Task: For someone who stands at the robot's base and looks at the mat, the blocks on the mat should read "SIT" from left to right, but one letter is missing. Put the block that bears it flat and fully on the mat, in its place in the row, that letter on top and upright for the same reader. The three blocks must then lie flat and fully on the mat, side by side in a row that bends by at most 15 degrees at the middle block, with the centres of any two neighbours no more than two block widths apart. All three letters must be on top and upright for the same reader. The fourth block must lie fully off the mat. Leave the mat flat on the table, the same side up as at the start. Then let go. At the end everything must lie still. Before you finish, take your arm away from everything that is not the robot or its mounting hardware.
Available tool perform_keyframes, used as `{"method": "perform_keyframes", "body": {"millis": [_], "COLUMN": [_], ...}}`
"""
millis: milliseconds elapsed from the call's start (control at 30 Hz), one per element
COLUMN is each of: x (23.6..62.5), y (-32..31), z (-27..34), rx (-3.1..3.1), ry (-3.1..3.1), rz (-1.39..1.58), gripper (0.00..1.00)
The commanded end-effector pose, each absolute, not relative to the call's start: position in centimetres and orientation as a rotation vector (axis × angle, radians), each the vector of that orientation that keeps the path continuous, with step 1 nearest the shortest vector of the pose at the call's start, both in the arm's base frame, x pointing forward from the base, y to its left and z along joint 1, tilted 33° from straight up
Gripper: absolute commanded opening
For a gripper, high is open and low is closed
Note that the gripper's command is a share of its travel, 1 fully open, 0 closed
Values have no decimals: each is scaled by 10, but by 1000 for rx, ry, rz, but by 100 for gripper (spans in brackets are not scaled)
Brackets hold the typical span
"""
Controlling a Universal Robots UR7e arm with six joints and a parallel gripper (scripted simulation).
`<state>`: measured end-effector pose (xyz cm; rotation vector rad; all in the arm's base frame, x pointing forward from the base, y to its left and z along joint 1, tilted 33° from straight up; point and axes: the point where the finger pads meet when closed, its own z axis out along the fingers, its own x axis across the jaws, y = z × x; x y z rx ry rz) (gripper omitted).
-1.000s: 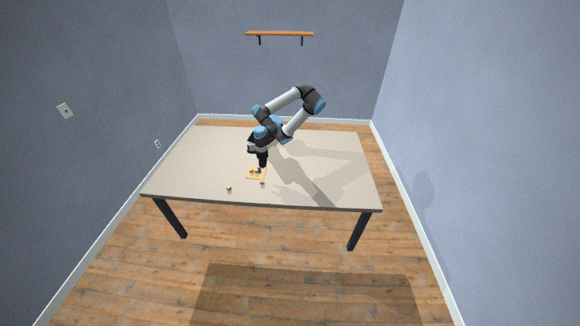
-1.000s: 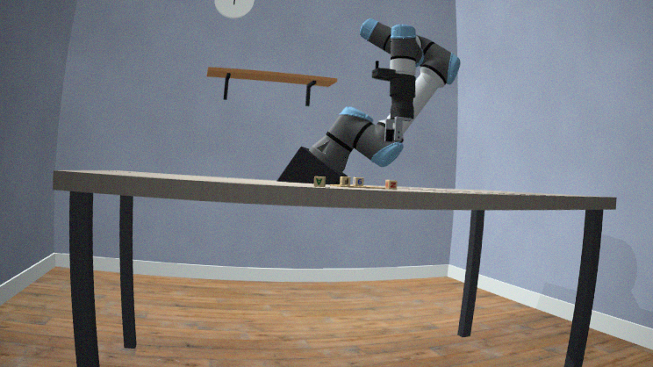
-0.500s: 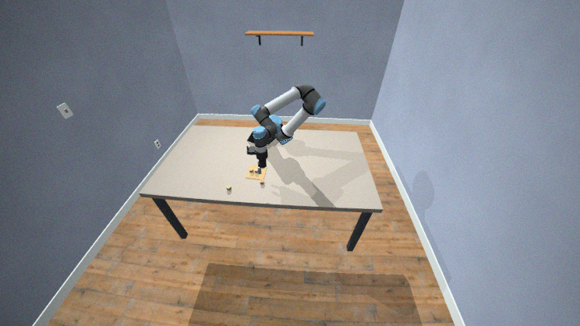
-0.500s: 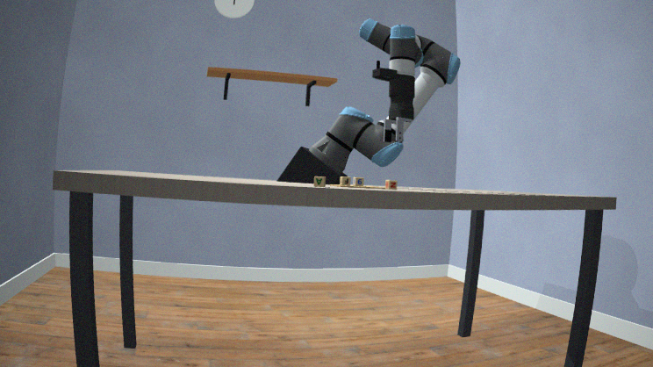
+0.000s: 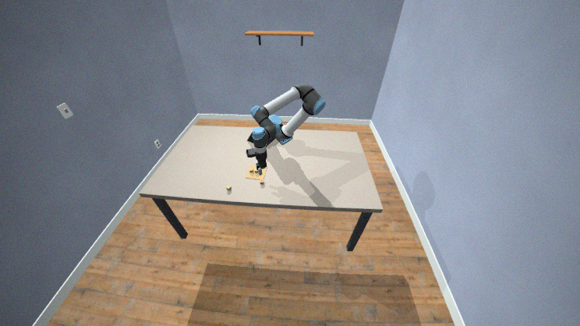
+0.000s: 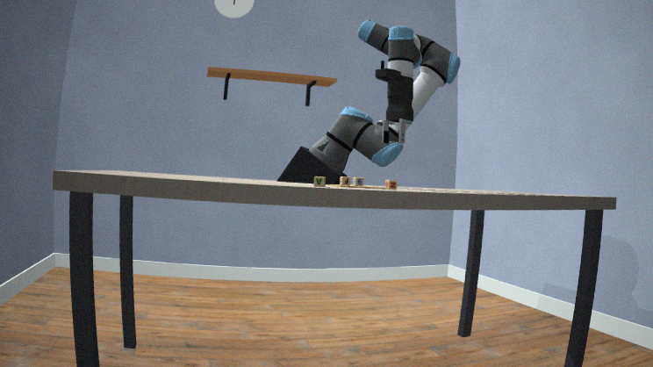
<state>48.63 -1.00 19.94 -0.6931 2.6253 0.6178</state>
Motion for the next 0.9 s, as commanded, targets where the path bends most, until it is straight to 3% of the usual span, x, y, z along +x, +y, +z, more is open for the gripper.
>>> {"method": "perform_keyframes", "body": {"millis": [0,867], "x": [489,502], "y": [-10,-3], "z": [199,194], "rx": [-835,-1575], "ry": [2564,2088], "rz": [583,367], "gripper": [100,100]}}
